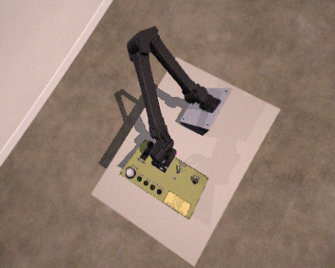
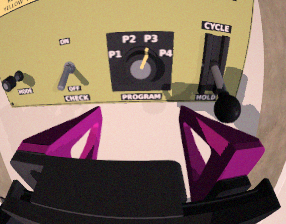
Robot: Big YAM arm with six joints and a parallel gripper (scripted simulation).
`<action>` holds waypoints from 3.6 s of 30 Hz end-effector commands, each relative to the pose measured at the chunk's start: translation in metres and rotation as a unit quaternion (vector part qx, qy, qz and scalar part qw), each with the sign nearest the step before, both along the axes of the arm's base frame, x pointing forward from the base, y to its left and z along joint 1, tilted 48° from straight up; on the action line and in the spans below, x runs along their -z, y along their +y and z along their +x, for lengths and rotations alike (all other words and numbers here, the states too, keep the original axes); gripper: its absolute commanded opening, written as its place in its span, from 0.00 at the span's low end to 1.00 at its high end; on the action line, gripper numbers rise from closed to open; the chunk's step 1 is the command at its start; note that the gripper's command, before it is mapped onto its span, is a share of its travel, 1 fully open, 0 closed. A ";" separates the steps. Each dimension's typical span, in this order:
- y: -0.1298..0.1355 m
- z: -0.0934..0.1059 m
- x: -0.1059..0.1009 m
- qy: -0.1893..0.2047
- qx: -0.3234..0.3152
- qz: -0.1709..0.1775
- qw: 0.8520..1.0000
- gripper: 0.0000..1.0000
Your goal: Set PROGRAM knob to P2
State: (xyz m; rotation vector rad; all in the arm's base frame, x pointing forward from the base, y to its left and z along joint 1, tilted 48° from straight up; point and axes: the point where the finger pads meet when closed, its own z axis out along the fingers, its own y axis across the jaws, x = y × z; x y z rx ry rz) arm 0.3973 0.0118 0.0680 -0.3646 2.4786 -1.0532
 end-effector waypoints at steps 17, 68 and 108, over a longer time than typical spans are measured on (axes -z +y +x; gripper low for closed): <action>-0.048 0.046 0.043 -0.005 -0.007 -0.004 1.000 0.70; -0.071 0.071 0.064 -0.011 -0.011 -0.006 1.000 0.70; -0.074 0.070 0.068 -0.005 -0.008 -0.006 1.000 0.70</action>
